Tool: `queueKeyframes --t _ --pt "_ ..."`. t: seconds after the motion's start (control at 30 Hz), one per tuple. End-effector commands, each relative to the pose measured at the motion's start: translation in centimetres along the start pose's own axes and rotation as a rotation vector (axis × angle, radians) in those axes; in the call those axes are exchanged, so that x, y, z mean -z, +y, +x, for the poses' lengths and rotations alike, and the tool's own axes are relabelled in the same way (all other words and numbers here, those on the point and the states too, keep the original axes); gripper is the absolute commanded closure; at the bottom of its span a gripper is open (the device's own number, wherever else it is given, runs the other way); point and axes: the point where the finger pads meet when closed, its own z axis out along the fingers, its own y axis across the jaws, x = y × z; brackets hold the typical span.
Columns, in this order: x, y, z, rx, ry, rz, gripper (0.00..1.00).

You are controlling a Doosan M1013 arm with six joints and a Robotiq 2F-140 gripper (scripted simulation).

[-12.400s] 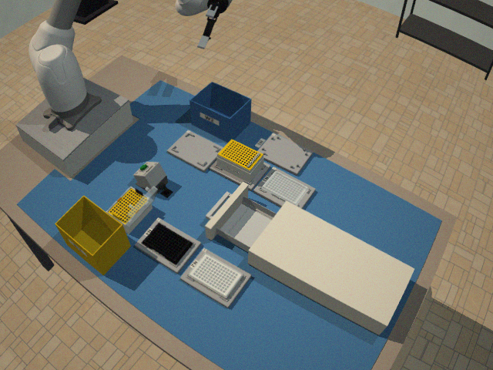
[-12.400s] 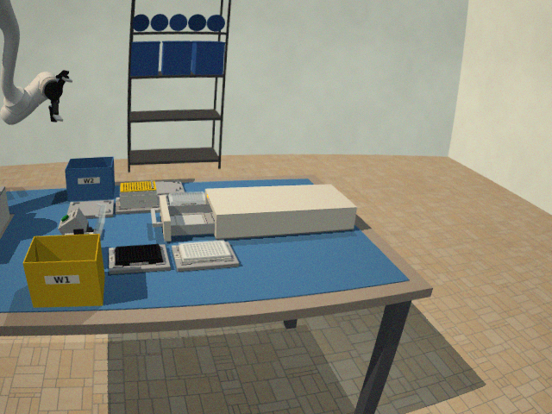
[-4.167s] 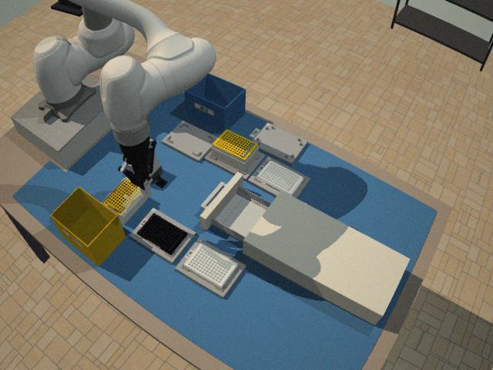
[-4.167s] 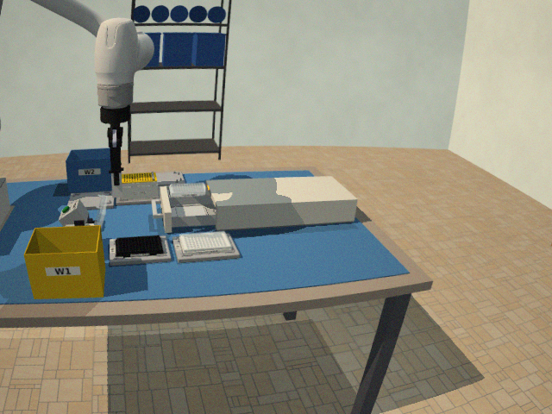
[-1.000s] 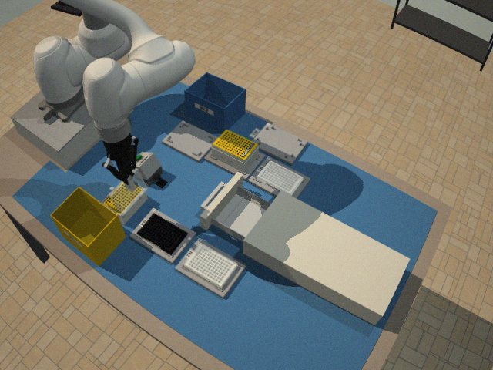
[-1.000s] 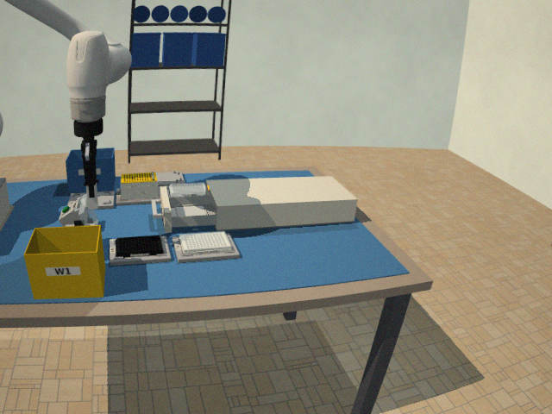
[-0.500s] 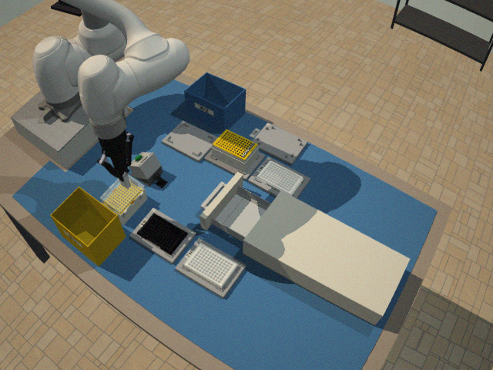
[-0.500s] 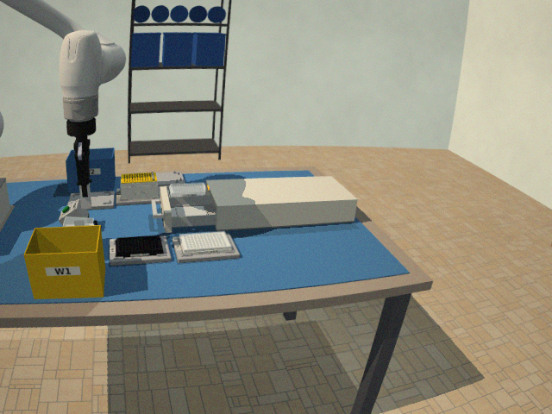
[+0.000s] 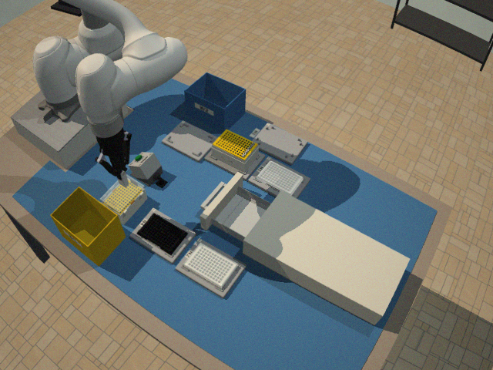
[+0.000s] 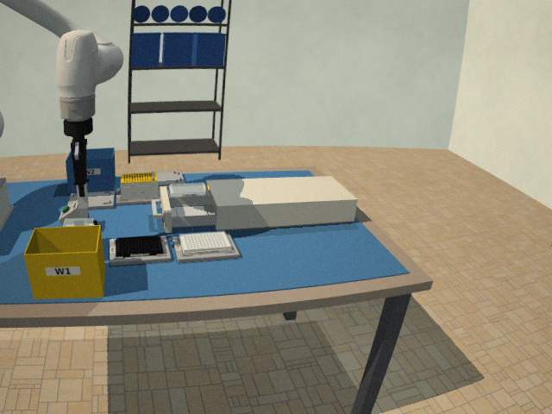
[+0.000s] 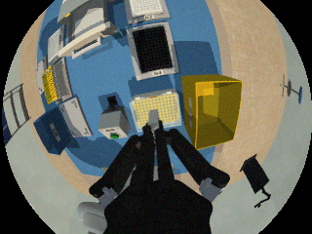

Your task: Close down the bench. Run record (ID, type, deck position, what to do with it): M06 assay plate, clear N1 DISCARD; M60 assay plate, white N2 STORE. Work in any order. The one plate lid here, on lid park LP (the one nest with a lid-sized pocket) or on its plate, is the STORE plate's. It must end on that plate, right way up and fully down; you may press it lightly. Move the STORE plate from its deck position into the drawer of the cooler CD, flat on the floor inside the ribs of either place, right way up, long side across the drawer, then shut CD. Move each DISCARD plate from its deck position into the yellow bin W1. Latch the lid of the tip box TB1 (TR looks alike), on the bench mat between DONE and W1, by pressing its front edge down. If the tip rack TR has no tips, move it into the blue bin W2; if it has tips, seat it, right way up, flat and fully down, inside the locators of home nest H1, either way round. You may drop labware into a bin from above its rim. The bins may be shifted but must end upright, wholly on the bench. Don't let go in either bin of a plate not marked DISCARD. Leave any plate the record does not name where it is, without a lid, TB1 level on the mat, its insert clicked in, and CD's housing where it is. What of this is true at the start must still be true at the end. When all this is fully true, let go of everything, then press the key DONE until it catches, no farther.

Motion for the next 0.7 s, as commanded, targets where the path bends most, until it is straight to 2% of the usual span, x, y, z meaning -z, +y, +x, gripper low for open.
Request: queueKeyframes --t 0.0,0.23,0.67 --pt "0.0 0.0 0.0 0.0 0.0 0.0 1.0" --pt "0.0 0.0 0.0 0.0 0.0 0.0 1.0" --pt "2.2 0.0 0.0 0.0 0.0 0.0 1.0"
